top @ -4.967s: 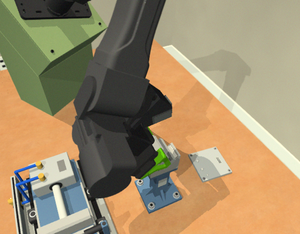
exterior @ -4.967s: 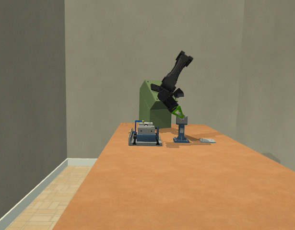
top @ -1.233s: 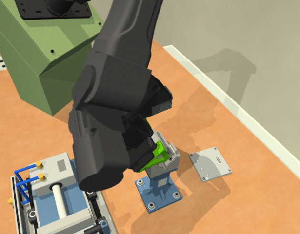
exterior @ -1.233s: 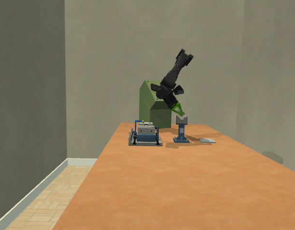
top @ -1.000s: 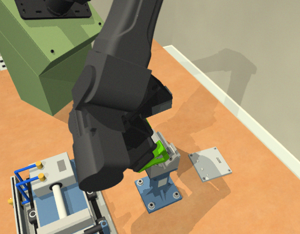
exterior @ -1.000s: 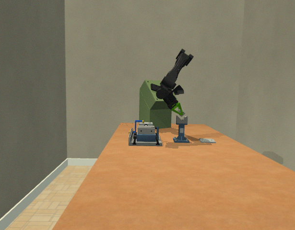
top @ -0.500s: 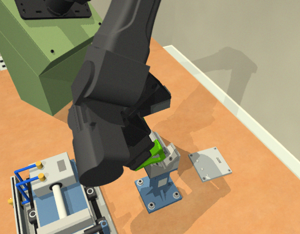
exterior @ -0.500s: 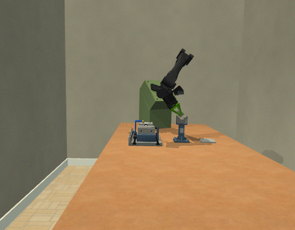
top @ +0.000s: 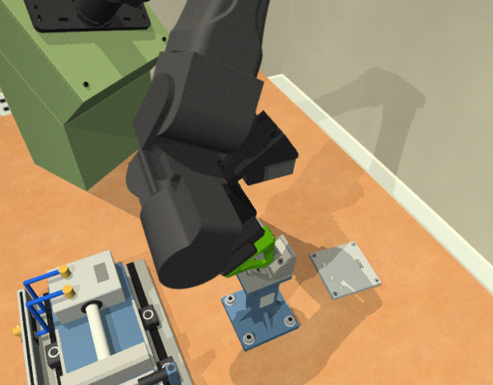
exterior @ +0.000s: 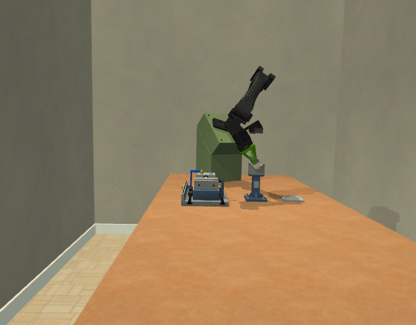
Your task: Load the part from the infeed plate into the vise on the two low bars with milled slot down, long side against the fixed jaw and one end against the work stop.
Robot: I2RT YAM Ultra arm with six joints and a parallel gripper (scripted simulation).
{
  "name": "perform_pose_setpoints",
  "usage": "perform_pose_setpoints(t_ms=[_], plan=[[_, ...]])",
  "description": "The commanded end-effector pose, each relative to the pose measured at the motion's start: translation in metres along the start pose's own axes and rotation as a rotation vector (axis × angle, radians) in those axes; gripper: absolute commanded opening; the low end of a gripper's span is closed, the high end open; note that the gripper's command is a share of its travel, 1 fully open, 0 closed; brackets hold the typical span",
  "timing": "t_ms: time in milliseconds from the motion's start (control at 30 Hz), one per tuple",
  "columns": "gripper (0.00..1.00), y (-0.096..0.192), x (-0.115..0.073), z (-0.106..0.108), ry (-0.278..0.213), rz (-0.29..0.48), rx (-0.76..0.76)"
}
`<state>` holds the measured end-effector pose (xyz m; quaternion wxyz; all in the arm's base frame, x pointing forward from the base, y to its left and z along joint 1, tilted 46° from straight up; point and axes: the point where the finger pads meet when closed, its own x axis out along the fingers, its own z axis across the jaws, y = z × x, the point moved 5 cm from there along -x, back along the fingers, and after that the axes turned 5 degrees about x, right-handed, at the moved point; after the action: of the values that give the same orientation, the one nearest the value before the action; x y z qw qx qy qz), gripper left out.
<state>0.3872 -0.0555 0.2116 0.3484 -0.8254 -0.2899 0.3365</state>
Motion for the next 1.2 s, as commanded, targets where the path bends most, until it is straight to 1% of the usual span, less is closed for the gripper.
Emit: perform_pose_setpoints(t_ms=[0,100,200,267,333,400,433,500,667,900,967,1000,1033,1167], plan=[[0.0,-0.011,-0.003,0.002,0.008,0.02,0.004],[0.0,-0.013,-0.006,-0.003,0.024,0.059,-0.004],[0.0,-0.015,-0.002,0.003,0.011,0.092,0.012],[0.0,-0.019,-0.003,-0.001,0.018,0.116,0.003],[0.0,-0.018,-0.003,0.003,0.014,0.142,0.015],[0.0,-0.018,-0.003,0.003,0.014,0.142,0.015],[0.0,-0.014,-0.008,0.002,0.028,0.165,0.026],[0.0,-0.021,-0.003,0.001,0.021,0.179,0.008],[0.0,-0.026,-0.003,-0.001,0.03,0.239,0.003],[0.0,-0.035,-0.004,-0.007,0.052,0.318,-0.015],[0.0,-0.035,-0.004,-0.007,0.052,0.318,-0.015],[0.0,-0.032,-0.009,-0.009,0.066,0.339,-0.007],[0.0,-0.035,-0.004,-0.008,0.057,0.342,-0.013],[0.0,-0.038,-0.003,-0.007,0.059,0.381,-0.014]])
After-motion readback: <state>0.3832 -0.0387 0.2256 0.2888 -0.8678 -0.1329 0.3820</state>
